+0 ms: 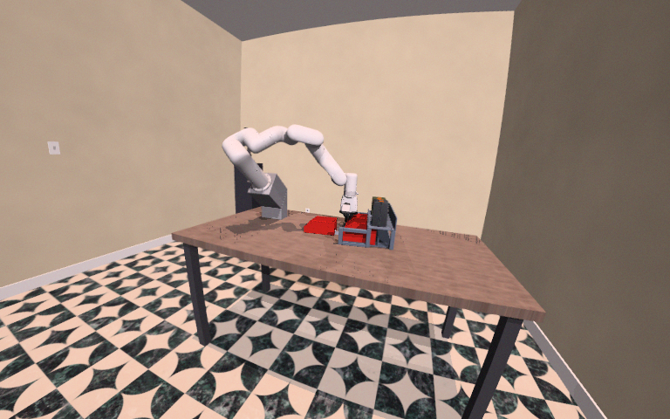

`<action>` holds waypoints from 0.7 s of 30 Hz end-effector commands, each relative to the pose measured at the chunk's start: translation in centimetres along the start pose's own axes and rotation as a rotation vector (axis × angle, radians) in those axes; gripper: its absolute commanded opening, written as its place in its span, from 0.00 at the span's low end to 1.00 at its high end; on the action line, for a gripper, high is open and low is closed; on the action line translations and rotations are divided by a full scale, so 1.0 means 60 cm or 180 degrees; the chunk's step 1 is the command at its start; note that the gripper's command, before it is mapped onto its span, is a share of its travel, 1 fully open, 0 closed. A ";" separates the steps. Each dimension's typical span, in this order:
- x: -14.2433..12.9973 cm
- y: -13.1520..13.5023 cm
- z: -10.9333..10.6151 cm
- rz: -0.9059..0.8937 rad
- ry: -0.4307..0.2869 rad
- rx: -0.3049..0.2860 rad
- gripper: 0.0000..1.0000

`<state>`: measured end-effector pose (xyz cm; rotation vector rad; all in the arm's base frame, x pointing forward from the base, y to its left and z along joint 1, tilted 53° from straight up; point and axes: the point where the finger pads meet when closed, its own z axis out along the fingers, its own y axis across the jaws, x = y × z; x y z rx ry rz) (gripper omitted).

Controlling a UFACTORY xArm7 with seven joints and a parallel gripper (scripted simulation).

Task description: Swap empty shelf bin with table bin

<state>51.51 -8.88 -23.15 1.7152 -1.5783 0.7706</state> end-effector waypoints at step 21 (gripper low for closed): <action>-0.001 -0.003 -0.014 0.0000 -0.0007 0.0016 0.00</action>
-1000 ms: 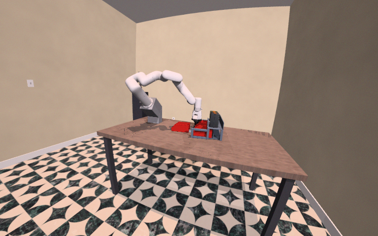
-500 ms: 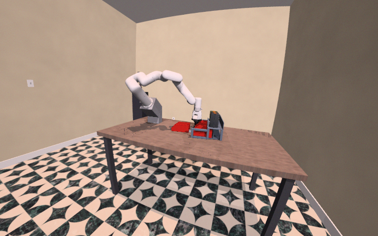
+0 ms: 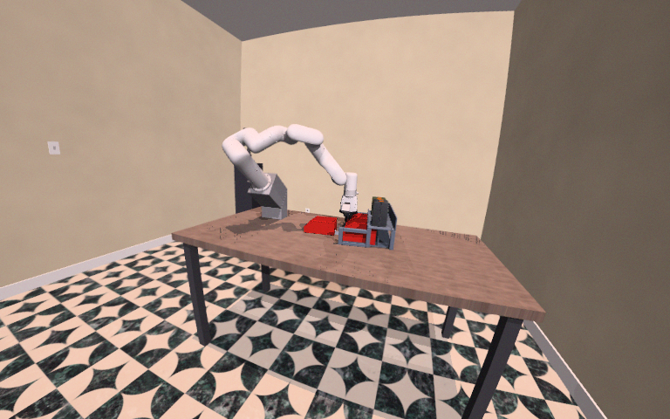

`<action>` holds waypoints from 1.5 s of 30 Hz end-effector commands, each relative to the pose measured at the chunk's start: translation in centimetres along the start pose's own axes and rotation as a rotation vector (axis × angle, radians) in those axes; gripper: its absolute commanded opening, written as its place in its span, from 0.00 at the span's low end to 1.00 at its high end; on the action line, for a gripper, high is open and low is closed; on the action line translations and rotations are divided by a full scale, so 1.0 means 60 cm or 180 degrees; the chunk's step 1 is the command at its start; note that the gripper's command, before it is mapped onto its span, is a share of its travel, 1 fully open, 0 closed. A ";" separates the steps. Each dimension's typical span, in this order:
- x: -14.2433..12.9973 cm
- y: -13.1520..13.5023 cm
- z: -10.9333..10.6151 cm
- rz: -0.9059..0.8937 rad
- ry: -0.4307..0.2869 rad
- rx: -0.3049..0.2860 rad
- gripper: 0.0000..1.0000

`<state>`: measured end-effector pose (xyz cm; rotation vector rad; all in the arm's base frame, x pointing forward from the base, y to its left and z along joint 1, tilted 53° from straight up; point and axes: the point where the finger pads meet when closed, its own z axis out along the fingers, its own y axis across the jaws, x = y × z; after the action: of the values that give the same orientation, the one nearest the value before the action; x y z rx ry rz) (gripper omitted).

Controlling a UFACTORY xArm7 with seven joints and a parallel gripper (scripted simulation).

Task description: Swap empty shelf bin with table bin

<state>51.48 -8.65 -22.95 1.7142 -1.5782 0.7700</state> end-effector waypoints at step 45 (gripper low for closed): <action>-0.002 -0.003 -0.038 0.0000 -0.0009 0.0019 0.00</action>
<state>51.50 -7.04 -21.75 1.7149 -1.5782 0.7705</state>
